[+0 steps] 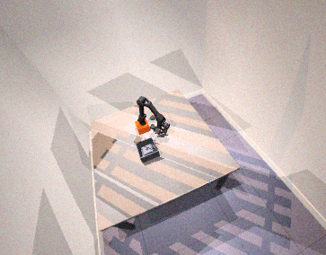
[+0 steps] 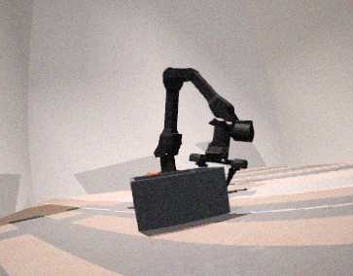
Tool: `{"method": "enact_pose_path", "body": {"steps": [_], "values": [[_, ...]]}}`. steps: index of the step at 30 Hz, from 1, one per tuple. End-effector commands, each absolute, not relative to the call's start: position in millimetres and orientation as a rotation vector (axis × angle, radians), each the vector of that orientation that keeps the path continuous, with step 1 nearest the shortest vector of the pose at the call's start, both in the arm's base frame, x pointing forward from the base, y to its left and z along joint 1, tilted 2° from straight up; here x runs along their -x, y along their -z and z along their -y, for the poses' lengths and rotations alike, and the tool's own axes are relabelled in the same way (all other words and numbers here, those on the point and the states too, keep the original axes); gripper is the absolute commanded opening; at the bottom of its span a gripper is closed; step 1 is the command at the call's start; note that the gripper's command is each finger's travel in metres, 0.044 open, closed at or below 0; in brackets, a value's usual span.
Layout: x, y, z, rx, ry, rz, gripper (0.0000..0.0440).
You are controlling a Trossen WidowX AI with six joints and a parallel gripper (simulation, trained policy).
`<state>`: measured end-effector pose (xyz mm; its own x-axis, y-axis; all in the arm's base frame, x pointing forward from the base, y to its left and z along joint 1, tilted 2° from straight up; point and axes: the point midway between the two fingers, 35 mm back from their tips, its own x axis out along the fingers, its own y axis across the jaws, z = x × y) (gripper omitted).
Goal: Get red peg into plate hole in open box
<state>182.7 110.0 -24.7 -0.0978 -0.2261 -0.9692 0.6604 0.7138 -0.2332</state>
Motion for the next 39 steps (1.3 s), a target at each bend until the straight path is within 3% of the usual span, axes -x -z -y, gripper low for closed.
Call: {"method": "enact_pose_path", "body": {"steps": [1, 11, 39], "values": [[-179.2, 33.8, -106.1, -0.358, 0.789, -1.500, 0.0250], [-171.6, 39.8, -101.4, -0.314, 0.836, -1.541, 0.0004], [-238.1, -70.9, -63.6, -0.355, 0.900, -1.314, 0.0000]]}}
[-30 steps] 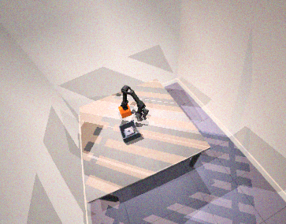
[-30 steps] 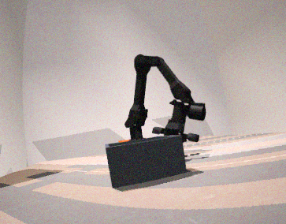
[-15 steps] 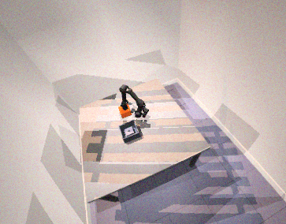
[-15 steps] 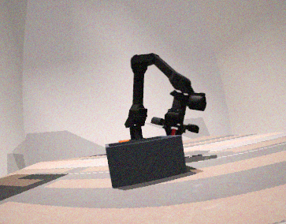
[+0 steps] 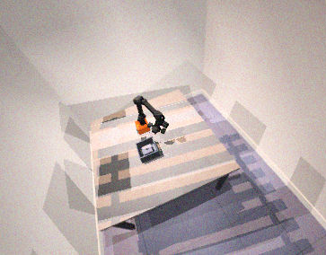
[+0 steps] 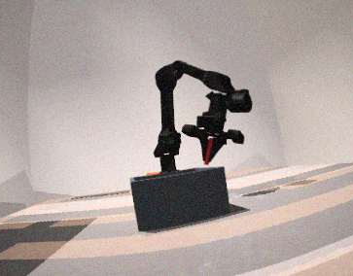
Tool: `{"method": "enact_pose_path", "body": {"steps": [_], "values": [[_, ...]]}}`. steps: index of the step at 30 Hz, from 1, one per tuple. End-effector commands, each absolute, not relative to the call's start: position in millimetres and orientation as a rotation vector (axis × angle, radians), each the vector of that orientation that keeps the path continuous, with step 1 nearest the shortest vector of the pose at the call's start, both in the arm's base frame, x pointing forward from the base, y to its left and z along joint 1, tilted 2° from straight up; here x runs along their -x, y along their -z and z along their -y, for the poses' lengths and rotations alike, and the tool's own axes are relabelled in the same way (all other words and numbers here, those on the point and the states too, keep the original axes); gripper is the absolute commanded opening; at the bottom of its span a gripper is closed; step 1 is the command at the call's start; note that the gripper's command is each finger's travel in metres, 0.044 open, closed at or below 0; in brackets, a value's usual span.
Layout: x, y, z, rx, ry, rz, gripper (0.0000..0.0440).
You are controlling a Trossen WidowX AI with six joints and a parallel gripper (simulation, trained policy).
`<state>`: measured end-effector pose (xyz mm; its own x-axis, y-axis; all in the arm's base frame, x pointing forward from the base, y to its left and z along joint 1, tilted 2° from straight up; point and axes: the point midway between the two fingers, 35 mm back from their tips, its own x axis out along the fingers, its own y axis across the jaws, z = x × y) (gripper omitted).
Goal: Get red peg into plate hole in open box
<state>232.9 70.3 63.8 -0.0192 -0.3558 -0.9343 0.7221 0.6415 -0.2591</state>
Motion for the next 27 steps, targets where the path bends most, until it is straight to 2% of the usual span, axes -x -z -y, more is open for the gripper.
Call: {"method": "enact_pose_path", "body": {"steps": [1, 13, 27], "values": [[-240.8, -73.4, -60.4, -0.364, 0.908, -1.306, 0.0000], [-275.2, -90.2, -15.3, -0.467, 0.988, -1.223, 0.0000], [-310.0, -77.9, 42.7, -0.529, 0.995, -1.212, 0.0000]]}}
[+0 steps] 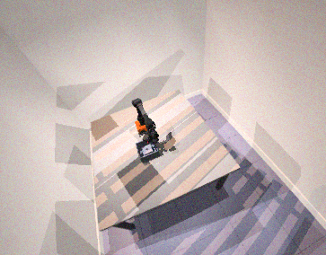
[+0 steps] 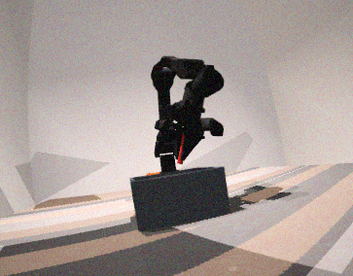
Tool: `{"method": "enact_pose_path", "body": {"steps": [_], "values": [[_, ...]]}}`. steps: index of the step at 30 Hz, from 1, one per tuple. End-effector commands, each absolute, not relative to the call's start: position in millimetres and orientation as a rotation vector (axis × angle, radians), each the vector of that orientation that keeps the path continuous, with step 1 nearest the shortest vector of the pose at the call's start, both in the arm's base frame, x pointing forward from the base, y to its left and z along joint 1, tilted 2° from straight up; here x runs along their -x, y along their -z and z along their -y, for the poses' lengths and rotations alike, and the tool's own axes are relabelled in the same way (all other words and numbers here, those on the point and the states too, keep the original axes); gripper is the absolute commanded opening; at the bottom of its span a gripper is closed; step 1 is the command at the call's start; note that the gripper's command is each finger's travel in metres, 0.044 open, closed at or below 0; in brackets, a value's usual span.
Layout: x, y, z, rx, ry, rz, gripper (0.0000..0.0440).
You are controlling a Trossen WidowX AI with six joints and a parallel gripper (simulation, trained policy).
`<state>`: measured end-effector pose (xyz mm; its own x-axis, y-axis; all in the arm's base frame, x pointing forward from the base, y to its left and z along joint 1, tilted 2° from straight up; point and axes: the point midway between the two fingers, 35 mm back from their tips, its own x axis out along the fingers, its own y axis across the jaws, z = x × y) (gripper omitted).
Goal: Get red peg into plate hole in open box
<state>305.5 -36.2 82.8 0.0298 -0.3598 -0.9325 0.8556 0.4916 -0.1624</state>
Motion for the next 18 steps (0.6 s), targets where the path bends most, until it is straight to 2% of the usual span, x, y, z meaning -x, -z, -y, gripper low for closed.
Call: {"method": "enact_pose_path", "body": {"steps": [1, 13, 15, 18], "values": [[-312.0, -76.1, 46.1, -0.532, 0.990, -1.215, 0.0000], [-329.9, -45.6, 72.3, -0.532, 0.886, -1.277, 0.0001], [-329.9, -39.0, 73.4, -0.527, 0.867, -1.298, 0.0022], [-330.4, -29.7, 75.0, -0.524, 0.841, -1.327, 0.0088]]}}
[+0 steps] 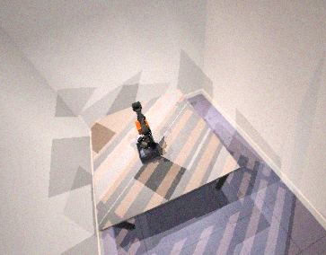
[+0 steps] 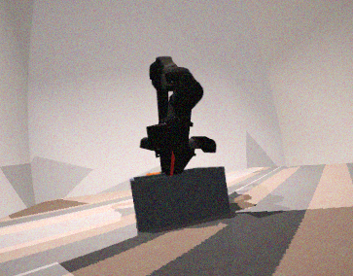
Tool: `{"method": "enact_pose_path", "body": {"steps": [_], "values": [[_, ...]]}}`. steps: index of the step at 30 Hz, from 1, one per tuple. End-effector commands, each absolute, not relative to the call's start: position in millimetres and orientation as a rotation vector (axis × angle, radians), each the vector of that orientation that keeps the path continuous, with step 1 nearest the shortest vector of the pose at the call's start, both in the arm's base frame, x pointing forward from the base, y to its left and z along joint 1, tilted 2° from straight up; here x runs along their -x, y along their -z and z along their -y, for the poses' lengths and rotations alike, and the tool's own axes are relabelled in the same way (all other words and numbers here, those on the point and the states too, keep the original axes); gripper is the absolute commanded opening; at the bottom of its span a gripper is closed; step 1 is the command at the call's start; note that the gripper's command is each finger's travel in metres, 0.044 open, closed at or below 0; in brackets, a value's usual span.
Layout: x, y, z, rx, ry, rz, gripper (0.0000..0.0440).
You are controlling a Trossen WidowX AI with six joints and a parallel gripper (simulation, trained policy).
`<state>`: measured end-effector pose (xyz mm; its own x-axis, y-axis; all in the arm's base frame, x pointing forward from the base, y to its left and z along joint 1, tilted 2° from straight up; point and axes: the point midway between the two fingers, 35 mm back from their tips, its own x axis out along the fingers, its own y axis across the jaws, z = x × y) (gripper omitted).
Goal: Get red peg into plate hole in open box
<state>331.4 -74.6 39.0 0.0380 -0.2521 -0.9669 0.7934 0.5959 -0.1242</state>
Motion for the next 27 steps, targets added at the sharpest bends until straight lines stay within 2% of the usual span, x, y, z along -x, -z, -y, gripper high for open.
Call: {"method": "enact_pose_path", "body": {"steps": [1, 3, 6, 17, 27], "values": [[-330.9, -27.1, 75.9, -0.524, 0.835, -1.334, 0.0113], [-332.6, -22.8, 77.8, -0.533, 0.827, -1.344, 0.0148], [-339.3, -24.6, 83.5, -0.516, 0.798, -1.345, 0.0153], [-380.2, -38.6, 88.7, -0.581, 0.726, -1.352, 0.0436], [-430.8, -63.8, 80.3, -0.649, 0.597, -1.278, 0.0440]]}}
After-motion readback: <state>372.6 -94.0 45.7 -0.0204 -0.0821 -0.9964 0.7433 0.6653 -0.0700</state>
